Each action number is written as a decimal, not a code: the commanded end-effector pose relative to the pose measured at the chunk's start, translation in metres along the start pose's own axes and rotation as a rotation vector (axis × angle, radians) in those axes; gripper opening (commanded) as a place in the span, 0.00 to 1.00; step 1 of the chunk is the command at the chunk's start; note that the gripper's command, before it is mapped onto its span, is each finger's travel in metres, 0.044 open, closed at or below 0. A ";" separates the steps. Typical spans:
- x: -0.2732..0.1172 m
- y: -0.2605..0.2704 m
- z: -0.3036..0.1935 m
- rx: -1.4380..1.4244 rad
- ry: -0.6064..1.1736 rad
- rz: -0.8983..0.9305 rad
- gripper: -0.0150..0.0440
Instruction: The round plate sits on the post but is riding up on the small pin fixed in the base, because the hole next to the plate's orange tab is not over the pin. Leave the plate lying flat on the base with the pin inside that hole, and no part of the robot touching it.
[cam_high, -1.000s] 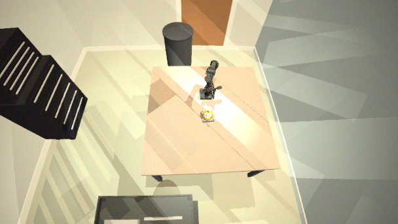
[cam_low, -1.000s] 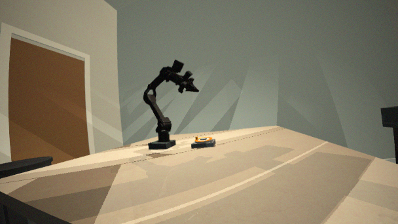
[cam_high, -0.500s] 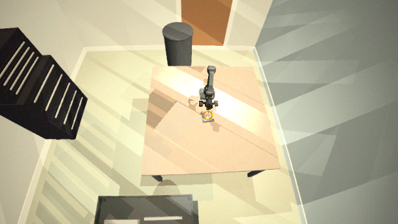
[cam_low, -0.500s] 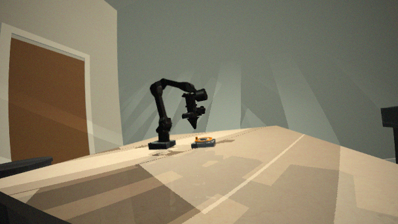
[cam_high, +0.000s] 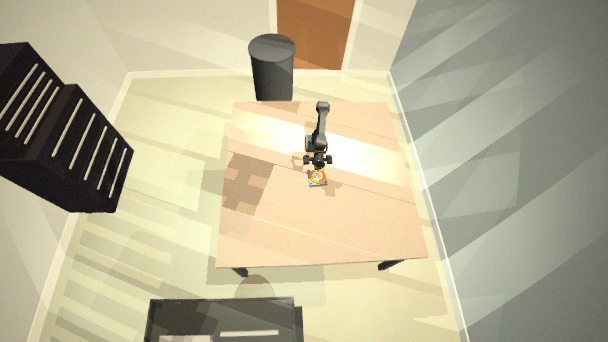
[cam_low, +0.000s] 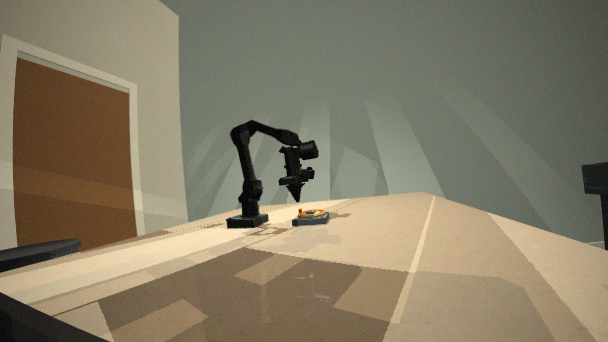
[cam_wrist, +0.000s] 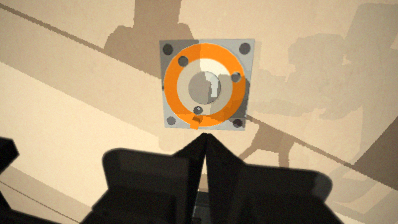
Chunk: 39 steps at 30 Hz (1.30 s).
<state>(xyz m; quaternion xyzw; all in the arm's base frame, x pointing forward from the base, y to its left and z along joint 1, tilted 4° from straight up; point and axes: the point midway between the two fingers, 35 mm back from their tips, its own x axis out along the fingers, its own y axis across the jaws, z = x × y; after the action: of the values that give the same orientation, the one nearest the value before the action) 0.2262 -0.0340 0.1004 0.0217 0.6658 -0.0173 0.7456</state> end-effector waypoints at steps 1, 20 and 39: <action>0.021 -0.001 -0.005 -0.003 0.021 -0.004 0.25; 0.036 0.008 -0.009 -0.003 0.021 -0.003 0.25; 0.037 0.031 -0.001 -0.003 0.020 -0.001 0.25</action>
<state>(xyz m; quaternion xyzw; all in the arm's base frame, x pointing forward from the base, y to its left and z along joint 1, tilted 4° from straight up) 0.2269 -0.0067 0.0626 0.0205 0.6749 -0.0148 0.7375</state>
